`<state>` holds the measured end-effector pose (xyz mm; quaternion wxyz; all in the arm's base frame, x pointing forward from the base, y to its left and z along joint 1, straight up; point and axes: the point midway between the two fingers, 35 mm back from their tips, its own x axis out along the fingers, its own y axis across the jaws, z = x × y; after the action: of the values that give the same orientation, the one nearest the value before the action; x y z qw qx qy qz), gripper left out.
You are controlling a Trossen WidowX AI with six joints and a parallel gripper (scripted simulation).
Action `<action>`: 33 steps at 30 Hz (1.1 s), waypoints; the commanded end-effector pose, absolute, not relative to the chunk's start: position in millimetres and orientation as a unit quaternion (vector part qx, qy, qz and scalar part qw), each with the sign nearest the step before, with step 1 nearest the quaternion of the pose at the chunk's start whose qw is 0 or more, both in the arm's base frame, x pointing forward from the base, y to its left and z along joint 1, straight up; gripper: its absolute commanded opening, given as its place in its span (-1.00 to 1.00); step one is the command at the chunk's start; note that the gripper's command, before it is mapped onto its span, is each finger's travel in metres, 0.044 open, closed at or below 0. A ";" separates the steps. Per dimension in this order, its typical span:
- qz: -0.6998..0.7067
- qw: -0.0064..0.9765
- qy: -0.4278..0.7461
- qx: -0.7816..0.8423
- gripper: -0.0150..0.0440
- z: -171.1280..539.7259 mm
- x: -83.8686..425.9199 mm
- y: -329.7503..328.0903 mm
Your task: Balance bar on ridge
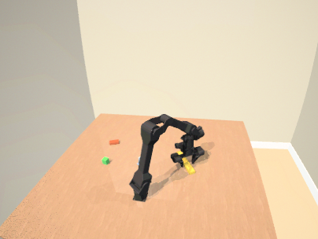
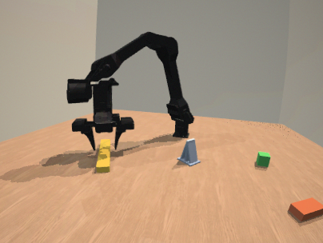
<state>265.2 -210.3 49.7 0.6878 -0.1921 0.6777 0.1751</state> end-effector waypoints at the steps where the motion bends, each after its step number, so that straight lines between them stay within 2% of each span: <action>1: 0.174 0.689 0.677 -0.190 0.58 48.9 265.6 -210.3; 5: 0.174 0.689 0.677 -0.190 0.58 48.9 265.6 -210.3; 12: 0.175 0.688 0.678 -0.192 -0.05 49.5 265.2 -210.3; 18: 0.175 0.688 0.678 -0.192 -0.18 49.5 265.2 -210.3; 22: 0.175 0.688 0.678 -0.192 -0.49 55.7 266.1 -211.0; 33: 0.175 0.688 0.677 -0.192 -0.49 83.7 268.7 -213.0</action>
<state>267.0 -211.7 72.7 0.6858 -0.1893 0.6798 0.1780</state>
